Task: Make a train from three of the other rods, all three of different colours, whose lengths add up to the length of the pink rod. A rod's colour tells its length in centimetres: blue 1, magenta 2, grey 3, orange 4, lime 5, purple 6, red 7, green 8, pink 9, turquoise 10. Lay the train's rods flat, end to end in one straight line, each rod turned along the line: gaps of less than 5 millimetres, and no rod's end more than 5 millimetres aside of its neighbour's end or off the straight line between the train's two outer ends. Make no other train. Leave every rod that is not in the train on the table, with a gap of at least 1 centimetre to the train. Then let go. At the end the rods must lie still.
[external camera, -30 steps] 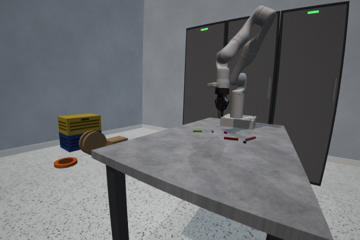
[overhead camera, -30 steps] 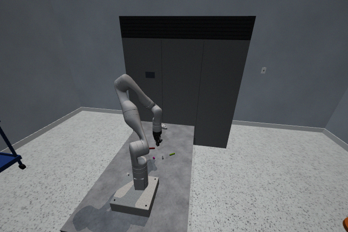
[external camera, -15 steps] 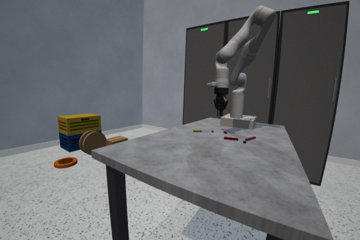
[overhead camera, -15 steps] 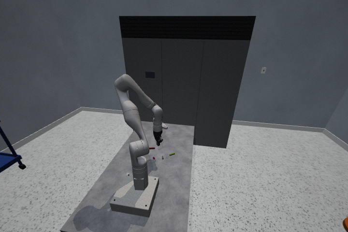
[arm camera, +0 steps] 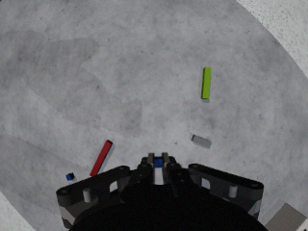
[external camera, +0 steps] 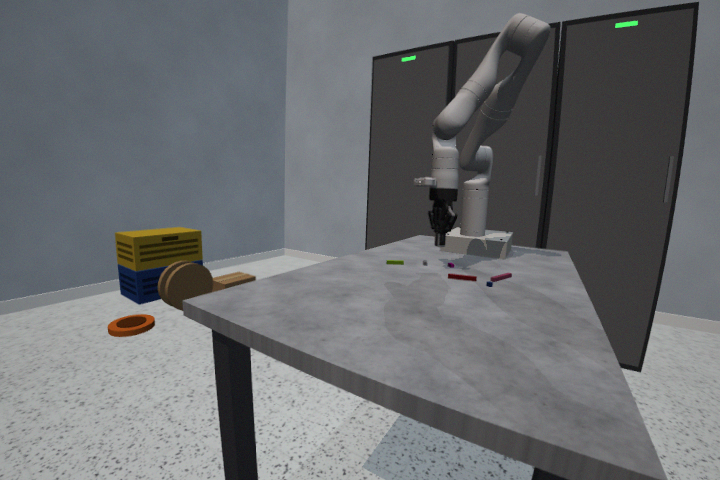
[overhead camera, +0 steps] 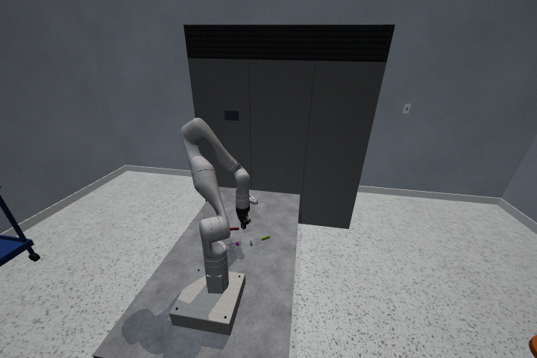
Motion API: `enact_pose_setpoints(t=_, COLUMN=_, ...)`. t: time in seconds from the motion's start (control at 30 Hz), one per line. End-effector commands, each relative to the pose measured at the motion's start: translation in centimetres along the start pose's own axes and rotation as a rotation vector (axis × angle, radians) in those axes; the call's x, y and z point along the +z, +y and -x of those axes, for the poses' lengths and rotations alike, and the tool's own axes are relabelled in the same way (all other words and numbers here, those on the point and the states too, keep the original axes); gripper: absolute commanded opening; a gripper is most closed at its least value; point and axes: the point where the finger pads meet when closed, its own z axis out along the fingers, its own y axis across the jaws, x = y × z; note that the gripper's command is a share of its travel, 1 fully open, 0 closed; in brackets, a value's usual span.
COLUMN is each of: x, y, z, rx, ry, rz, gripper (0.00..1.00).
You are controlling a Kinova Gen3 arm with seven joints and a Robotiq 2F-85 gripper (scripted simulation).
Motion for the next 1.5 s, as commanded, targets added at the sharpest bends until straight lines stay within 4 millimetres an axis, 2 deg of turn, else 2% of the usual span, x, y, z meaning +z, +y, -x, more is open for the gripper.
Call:
enact_pose_setpoints(t=0.0, x=1.6, y=0.9, z=-0.2, rx=0.014, ry=-0.004, rz=0.018, gripper=0.05)
enact_pose_setpoints(t=0.47, x=5.2, y=1.0, z=-0.3, rx=0.014, ry=-0.004, rz=0.018, gripper=0.05)
enact_pose_setpoints(t=1.47, x=5.4, y=1.0, z=-0.3, rx=0.014, ry=-0.005, rz=0.018, gripper=0.05)
